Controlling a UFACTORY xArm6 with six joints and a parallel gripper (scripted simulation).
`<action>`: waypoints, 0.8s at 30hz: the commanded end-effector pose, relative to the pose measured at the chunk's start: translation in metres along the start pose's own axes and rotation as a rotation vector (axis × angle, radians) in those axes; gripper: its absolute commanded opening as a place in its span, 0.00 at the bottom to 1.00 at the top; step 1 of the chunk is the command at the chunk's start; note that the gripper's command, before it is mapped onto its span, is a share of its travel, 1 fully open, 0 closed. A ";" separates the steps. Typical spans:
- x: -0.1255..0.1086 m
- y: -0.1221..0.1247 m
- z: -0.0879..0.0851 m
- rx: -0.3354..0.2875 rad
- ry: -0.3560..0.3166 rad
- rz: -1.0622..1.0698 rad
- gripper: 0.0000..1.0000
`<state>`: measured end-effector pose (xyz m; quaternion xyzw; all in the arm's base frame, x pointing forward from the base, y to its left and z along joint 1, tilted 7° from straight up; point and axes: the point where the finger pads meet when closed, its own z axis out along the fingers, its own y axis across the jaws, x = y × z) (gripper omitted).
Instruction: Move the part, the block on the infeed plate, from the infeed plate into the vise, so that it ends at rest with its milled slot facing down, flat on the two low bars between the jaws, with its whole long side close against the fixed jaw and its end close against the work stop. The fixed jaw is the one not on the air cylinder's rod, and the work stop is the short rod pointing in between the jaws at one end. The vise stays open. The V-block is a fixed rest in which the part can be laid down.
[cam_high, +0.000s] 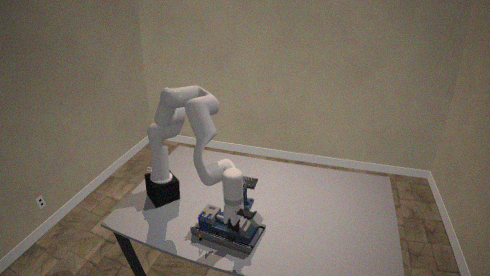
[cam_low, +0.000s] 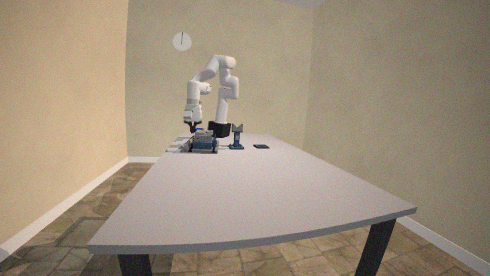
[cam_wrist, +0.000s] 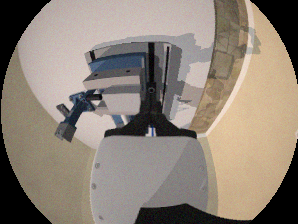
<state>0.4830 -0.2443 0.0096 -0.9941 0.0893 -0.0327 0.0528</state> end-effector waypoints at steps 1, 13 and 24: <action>0.002 0.000 -0.002 -0.002 0.004 0.000 0.00; 0.002 0.000 -0.002 -0.002 0.004 0.000 0.00; 0.002 -0.002 -0.002 -0.002 0.004 0.000 0.00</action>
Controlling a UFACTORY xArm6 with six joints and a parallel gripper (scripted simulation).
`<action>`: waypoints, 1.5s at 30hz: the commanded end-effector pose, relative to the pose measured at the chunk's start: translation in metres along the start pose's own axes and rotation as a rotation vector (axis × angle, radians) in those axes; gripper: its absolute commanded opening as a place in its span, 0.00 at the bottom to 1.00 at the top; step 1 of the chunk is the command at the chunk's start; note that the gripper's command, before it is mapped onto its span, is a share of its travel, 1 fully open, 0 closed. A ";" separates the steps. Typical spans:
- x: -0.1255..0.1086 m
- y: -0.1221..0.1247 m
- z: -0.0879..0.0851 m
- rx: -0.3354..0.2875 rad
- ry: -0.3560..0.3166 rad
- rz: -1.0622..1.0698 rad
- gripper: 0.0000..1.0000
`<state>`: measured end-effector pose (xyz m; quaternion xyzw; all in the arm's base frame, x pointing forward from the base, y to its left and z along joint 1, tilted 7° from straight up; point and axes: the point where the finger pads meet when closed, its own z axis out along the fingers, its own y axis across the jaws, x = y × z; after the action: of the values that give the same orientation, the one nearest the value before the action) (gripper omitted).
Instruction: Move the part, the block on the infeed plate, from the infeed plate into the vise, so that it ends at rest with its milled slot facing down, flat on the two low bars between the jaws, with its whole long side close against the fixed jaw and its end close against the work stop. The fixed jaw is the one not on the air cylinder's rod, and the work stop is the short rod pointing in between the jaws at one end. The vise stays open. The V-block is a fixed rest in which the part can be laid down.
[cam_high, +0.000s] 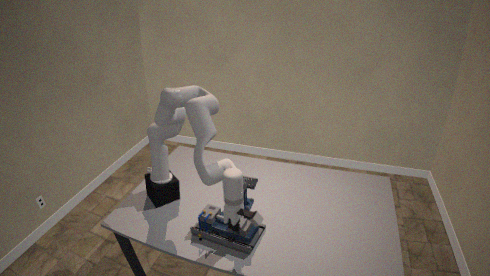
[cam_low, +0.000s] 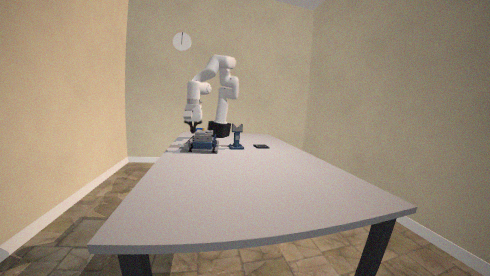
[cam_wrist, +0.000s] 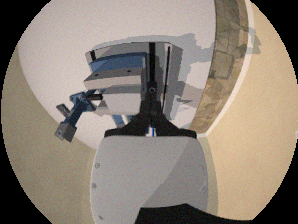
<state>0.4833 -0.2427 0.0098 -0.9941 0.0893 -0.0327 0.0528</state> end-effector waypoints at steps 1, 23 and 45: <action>0.002 0.000 -0.002 -0.002 0.004 0.000 0.00; 0.002 -0.004 -0.002 -0.002 0.004 0.000 0.00; 0.002 -0.009 -0.002 -0.002 0.004 0.000 0.00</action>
<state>0.4848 -0.2342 0.0108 -0.9941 0.0893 -0.0327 0.0528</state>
